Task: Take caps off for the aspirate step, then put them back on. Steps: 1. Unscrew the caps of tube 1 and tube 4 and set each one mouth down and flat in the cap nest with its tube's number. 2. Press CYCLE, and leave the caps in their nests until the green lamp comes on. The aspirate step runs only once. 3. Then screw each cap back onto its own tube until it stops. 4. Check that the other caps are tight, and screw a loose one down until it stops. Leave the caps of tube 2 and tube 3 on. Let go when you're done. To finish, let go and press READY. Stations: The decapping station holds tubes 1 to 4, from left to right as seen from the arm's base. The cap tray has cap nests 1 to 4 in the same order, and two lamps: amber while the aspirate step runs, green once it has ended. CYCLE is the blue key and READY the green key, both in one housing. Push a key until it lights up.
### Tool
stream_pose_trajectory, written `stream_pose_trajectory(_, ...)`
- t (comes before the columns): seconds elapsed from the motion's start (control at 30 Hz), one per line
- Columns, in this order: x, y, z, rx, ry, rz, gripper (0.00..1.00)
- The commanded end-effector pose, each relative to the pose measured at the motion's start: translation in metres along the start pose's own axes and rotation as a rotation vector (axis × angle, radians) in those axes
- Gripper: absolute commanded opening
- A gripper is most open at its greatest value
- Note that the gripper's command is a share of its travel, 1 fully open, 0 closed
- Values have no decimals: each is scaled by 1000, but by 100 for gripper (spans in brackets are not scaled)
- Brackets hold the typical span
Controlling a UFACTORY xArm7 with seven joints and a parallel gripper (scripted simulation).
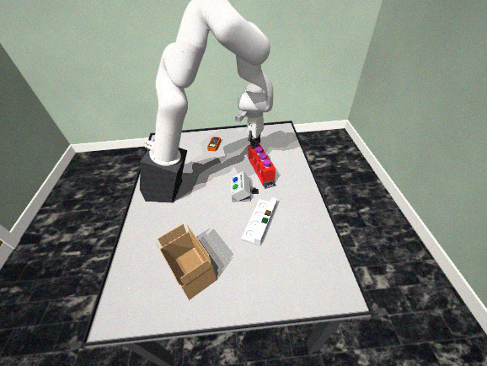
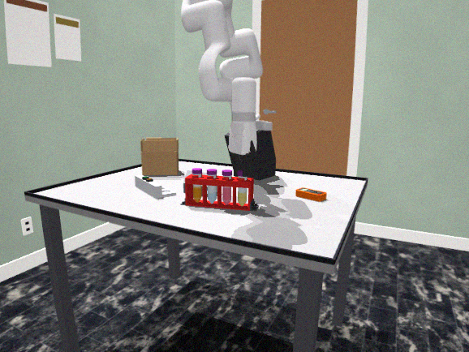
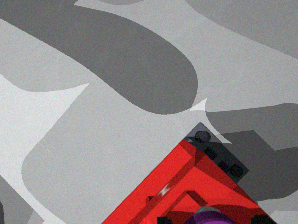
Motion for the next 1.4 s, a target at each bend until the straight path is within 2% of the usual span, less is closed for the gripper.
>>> stream_pose_trajectory(0.0, -1, 1, 1, -1, 1, 1, 46)
stream_pose_trajectory(0.13, -1, 1, 1, 303, 1, 1, 46)
stream_pose_trajectory(0.23, -1, 1, 1, 338, 1, 1, 46)
stream_pose_trajectory(0.3, -1, 1, 1, 525, 1, 1, 46)
stream_pose_trajectory(0.73, -1, 1, 1, 1140, 5, -2, 46)
stream_pose_trajectory(0.8, -1, 1, 1, 1140, 5, -2, 46)
stream_pose_trajectory(0.87, -1, 1, 1, 1319, 3, -1, 46)
stream_pose_trajectory(1.07, -1, 1, 1, 1570, 1, 0, 46)
stream_pose_trajectory(1.37, -1, 1, 1, 1570, 1, 0, 46)
Point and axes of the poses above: the point where the finger pads meet when closed, its own x axis out along the fingers, its own y axis across the jaws, z = x × y, the point moved 2 cm from there along -x, back along the fingers, and after that the axes turned 4 degrees about x, right-handed, at the moved point
